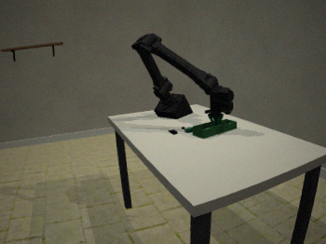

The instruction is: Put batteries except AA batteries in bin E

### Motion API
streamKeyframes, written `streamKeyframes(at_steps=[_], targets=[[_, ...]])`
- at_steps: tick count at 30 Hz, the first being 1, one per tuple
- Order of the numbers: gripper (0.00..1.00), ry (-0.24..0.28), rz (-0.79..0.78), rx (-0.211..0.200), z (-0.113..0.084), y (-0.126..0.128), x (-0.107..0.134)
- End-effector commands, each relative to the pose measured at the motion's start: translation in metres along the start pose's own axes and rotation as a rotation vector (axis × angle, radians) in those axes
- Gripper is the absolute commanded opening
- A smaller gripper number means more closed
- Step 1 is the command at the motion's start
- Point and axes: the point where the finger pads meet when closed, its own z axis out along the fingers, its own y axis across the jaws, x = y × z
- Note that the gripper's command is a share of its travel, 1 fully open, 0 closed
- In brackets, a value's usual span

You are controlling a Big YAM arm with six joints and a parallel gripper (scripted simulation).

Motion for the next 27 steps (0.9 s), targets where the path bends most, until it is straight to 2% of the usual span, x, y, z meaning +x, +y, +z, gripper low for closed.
streamKeyframes(at_steps=[1,26,27], targets=[[0.09,-0.005,0.017,-0.001,0.0009,-0.0091,0.0010],[0.09,0.001,0.013,0.000,0.0027,-0.0087,0.0029],[0.09,0.006,0.019,0.001,-0.0023,-0.0116,0.0045]])
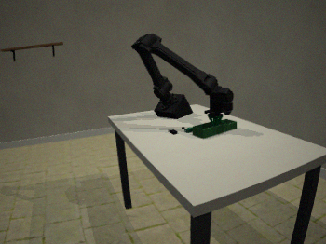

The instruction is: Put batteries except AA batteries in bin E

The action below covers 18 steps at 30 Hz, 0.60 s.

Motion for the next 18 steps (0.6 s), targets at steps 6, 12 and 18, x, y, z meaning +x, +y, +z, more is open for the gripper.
streamKeyframes(at_steps=[6,12,18], targets=[[0.09,-0.024,0.008,-0.007,-0.021,0.002,-0.008],[0.09,-0.052,0.029,-0.012,-0.038,-0.003,-0.020],[0.09,-0.034,0.016,-0.008,-0.036,0.002,-0.017]])
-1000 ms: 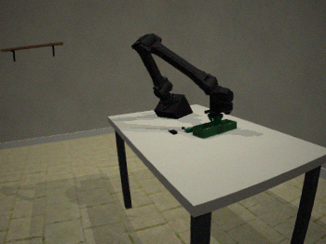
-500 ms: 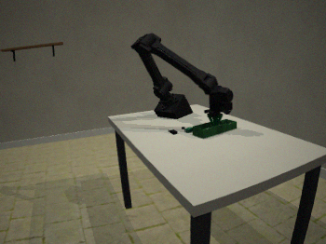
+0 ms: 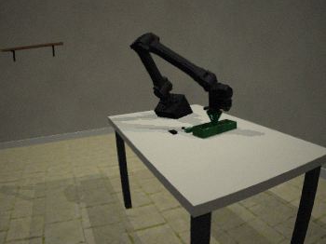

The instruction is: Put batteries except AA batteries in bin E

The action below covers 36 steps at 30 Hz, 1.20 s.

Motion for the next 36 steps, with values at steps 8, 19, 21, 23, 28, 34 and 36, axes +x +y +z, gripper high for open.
streamKeyframes(at_steps=[8,19,21,23,28,34,36], targets=[[0.09,-0.037,0.012,-0.006,-0.024,0.007,-0.022],[0.09,-0.037,0.011,-0.006,-0.025,0.007,-0.025],[0.09,-0.040,0.011,-0.007,-0.026,0.008,-0.026],[0.09,-0.059,0.029,-0.011,-0.039,0.001,-0.029],[0.09,-0.065,0.034,-0.013,-0.062,-0.001,-0.029],[0.09,-0.022,0.038,-0.001,-0.049,-0.003,-0.025],[0.09,-0.015,0.034,0.000,-0.045,-0.002,-0.020]])
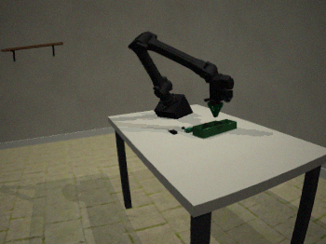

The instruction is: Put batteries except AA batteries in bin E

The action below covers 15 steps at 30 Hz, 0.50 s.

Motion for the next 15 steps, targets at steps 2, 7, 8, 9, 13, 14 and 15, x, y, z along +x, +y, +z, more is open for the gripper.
streamKeyframes(at_steps=[2,7,8,9,13,14,15], targets=[[0.09,0.005,0.024,0.004,0.003,-0.001,-0.007],[0.09,-0.026,0.008,-0.007,-0.011,0.034,-0.017],[0.09,-0.025,0.007,-0.007,-0.011,0.039,-0.018],[0.09,-0.026,0.008,-0.008,-0.011,0.045,-0.018],[0.09,-0.025,0.007,-0.008,-0.011,0.055,-0.018],[0.09,-0.025,0.007,-0.008,-0.011,0.060,-0.018],[0.09,-0.025,0.007,-0.009,-0.011,0.066,-0.018]])
